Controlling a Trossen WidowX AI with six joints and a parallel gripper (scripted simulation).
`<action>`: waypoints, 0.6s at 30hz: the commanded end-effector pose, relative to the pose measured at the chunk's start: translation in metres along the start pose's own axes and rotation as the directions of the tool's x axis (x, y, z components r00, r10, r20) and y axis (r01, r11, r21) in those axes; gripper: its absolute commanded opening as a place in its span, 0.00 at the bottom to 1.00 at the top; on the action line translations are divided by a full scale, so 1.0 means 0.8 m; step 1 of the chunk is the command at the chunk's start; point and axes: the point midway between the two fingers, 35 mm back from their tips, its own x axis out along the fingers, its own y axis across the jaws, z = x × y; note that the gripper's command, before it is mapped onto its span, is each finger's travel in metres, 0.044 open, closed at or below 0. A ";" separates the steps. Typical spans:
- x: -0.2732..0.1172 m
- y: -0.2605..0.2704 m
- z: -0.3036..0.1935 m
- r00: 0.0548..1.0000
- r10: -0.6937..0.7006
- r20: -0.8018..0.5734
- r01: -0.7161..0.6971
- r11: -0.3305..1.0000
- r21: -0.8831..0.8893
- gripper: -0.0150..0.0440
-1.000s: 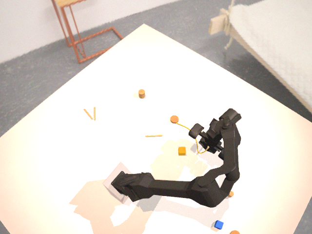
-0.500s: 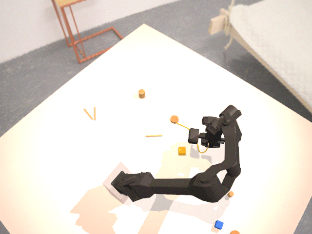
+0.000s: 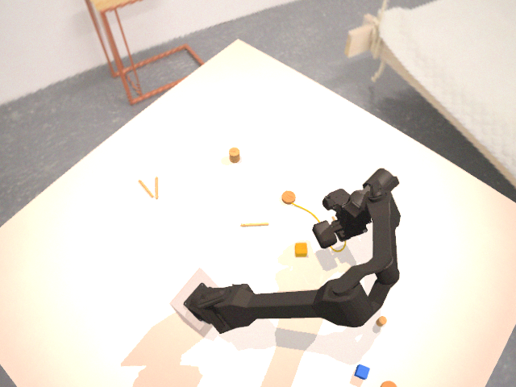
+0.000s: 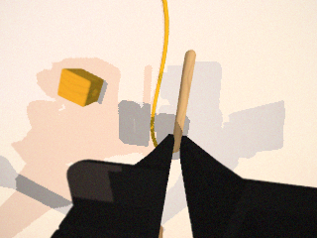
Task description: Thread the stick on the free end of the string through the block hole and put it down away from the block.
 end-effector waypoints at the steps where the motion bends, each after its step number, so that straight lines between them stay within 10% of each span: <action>1: 0.000 -0.003 0.005 1.000 -0.001 -0.005 0.000 0.991 -0.133 0.25; 18: 0.002 -0.013 0.022 1.000 -0.002 -0.007 -0.004 0.732 -0.681 0.25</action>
